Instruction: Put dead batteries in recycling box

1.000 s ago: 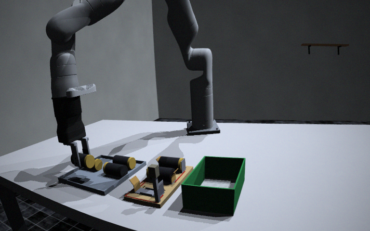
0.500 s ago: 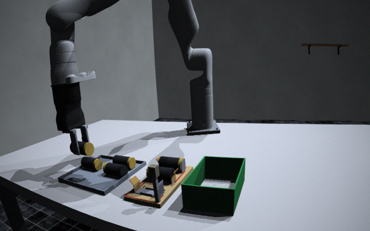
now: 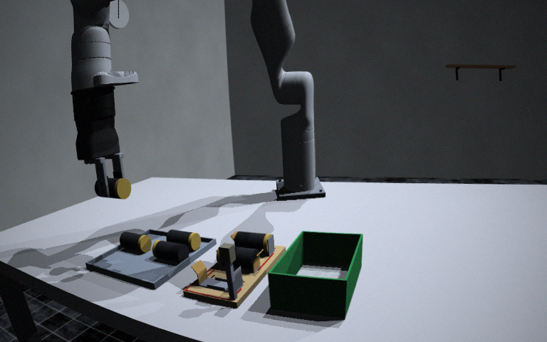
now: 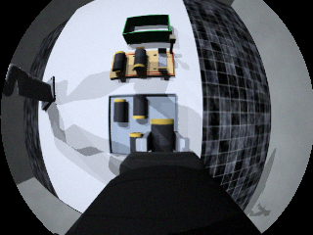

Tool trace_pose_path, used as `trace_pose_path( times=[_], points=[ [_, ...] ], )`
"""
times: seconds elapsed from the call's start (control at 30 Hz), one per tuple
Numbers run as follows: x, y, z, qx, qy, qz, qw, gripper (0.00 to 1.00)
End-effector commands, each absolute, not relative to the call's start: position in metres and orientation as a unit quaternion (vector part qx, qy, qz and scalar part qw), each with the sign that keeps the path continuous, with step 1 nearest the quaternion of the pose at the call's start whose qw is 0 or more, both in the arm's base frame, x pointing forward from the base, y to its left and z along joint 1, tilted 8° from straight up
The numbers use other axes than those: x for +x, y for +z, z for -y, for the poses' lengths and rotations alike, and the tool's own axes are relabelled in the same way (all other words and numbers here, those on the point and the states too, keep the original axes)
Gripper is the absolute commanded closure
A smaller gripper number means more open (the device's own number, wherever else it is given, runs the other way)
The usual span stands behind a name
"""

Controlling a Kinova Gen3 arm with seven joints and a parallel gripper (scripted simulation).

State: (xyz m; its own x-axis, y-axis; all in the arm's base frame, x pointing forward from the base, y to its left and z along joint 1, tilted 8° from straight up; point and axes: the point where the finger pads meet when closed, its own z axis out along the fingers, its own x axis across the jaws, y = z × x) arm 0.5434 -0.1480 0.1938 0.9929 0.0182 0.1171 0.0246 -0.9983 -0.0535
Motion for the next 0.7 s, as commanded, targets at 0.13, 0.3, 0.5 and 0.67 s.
trace_pose_path(
  times=[0.13,0.3,0.5,0.67],
  points=[
    [0.544,0.196,0.141,-0.998,-0.060,0.011,0.027,0.43],
    [0.543,0.197,0.118,-0.998,-0.060,0.011,0.027,0.43],
    [0.543,0.199,0.089,-0.998,-0.060,0.011,0.027,0.43],
    [0.542,0.201,0.046,-0.998,-0.060,0.011,0.027,0.43]
  ],
)
